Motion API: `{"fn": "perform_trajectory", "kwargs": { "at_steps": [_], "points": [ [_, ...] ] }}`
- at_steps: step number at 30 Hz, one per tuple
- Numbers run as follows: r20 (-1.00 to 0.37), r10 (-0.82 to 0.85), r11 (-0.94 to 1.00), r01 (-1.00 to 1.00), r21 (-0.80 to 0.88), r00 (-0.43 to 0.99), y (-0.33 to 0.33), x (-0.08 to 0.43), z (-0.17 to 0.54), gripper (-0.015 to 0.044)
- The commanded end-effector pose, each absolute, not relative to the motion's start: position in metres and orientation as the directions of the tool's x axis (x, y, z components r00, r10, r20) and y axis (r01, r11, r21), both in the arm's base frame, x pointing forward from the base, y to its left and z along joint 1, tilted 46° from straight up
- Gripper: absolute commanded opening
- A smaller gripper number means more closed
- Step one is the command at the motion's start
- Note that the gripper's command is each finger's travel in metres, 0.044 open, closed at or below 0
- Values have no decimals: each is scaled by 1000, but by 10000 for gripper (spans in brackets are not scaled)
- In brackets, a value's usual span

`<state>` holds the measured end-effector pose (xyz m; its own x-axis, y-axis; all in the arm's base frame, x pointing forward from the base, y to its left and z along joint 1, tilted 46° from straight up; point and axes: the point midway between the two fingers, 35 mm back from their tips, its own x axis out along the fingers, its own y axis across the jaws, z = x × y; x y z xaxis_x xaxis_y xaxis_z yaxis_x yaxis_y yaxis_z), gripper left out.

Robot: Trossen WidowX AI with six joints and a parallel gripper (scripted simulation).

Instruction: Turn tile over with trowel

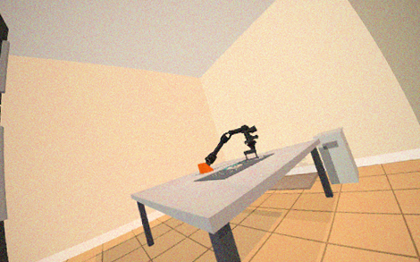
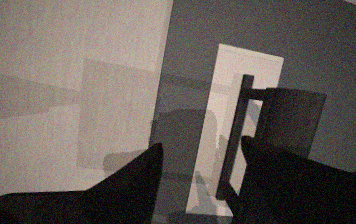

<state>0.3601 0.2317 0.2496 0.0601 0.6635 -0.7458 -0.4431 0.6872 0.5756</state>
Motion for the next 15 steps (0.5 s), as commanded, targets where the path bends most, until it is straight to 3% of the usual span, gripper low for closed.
{"fn": "perform_trajectory", "kwargs": {
  "at_steps": [1, 5, 15],
  "points": [
    [-751, 660, 693, -410, 593, 30, 216, 362, 244, 270],
    [-793, 607, 747, -385, 542, 61, 195, 369, 235, 270],
    [-706, 705, 674, -249, 696, -66, 166, 368, 238, 270]
  ]
}}
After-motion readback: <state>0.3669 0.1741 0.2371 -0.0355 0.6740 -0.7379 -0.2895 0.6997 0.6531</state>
